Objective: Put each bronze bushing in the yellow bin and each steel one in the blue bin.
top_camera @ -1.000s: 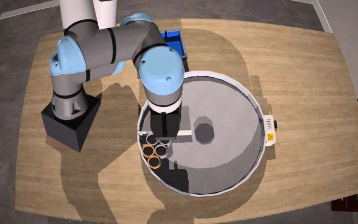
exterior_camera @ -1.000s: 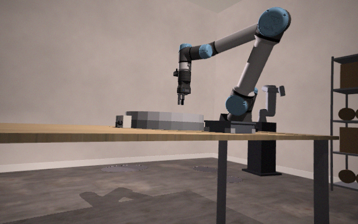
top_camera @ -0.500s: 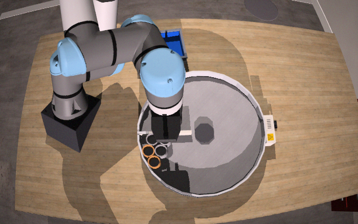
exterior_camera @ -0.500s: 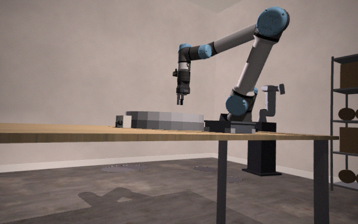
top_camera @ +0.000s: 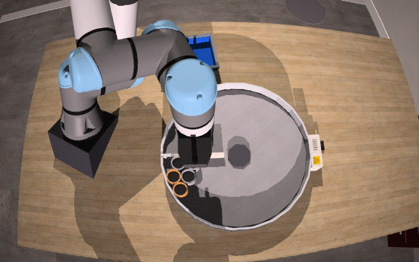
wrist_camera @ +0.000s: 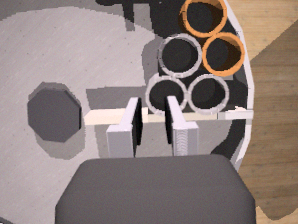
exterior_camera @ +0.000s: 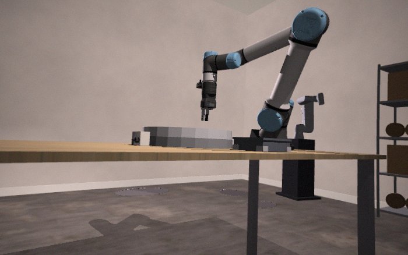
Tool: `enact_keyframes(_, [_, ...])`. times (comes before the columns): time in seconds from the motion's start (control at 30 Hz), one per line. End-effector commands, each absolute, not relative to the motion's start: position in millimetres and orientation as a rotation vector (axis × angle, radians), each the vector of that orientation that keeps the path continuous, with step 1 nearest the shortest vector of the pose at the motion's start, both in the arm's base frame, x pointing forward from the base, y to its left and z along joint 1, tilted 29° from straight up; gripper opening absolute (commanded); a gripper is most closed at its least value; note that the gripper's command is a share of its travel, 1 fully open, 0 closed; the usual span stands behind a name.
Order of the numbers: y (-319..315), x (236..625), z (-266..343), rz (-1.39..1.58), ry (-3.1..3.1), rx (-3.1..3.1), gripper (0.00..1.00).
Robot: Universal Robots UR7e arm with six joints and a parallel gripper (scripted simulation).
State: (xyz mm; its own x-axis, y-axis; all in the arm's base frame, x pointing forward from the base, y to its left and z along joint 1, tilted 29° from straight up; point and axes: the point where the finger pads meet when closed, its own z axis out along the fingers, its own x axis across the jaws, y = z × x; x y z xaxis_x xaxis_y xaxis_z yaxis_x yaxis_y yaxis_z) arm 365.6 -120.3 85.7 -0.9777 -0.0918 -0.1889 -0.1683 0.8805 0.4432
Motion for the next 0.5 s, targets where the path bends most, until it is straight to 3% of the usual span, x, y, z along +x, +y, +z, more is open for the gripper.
enact_keyframes(0.0, [-113.6,367.7,72.4,0.705,2.888,-0.200,0.45])
enact_keyframes(0.47, [-105.1,370.9,54.6,0.703,2.888,-0.201,0.45])
